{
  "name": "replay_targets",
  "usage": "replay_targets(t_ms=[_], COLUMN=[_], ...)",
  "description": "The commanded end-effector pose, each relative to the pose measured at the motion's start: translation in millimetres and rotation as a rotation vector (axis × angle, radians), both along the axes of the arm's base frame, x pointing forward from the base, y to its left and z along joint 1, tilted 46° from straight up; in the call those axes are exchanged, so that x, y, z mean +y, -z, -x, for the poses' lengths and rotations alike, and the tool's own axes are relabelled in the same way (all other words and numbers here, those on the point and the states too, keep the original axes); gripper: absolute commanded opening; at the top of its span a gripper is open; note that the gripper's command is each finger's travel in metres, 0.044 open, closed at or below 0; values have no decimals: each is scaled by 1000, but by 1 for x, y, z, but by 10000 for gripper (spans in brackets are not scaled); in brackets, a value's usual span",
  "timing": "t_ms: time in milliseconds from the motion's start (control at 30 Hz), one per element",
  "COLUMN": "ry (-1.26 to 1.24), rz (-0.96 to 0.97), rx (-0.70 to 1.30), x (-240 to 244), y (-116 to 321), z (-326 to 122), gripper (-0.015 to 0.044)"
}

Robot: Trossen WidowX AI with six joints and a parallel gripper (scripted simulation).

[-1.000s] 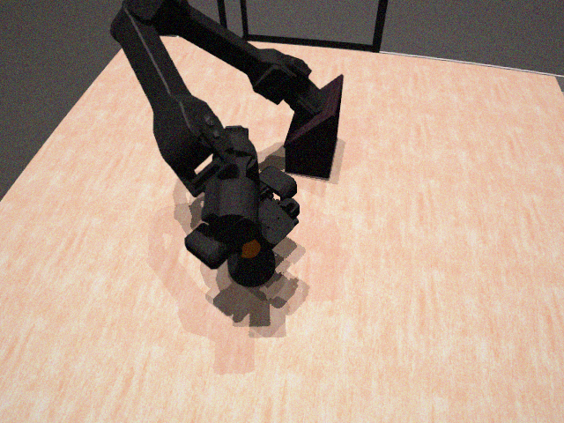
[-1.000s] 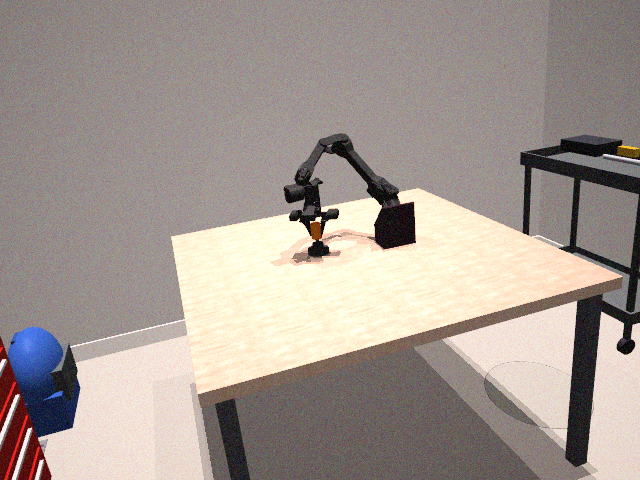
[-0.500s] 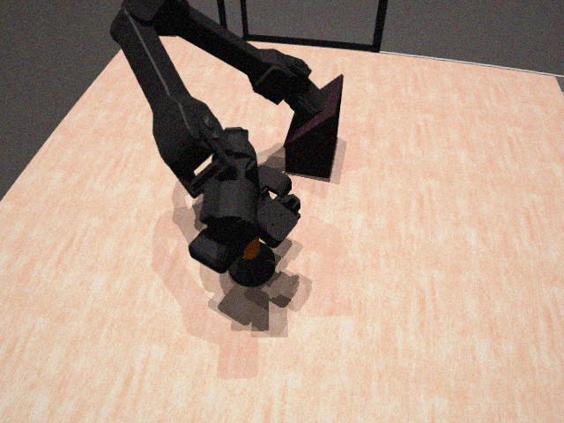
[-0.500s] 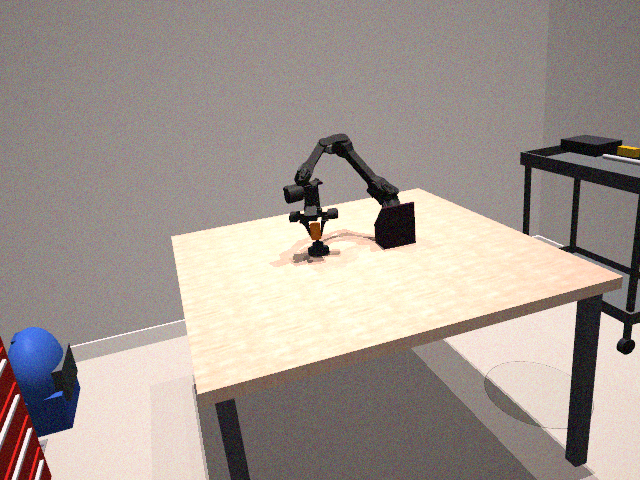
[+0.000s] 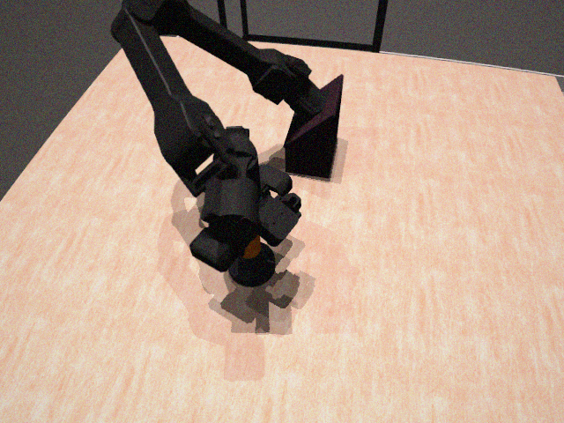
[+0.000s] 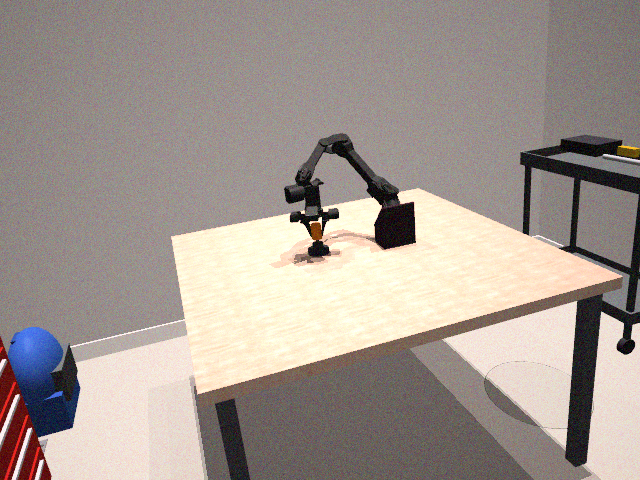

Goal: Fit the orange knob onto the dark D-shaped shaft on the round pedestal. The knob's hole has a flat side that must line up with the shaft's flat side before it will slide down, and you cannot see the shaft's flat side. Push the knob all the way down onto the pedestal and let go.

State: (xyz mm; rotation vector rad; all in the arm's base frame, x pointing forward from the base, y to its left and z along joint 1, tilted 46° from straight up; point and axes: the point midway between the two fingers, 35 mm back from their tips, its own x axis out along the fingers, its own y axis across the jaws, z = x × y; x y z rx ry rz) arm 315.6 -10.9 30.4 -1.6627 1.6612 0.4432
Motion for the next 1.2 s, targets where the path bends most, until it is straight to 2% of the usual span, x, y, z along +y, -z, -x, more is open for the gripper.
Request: replay_targets(t_ms=[0, 433, 700, 1167], ry=[-2, -2, -143, -148], rz=[1, 1, 22, 23], rx=[3, 3, 146, 151], x=[-1, 2, 2, 0], y=[1, -3, -2, 0], z=[-1, -2, -3, 0], gripper=[0, 0, 0, 0])
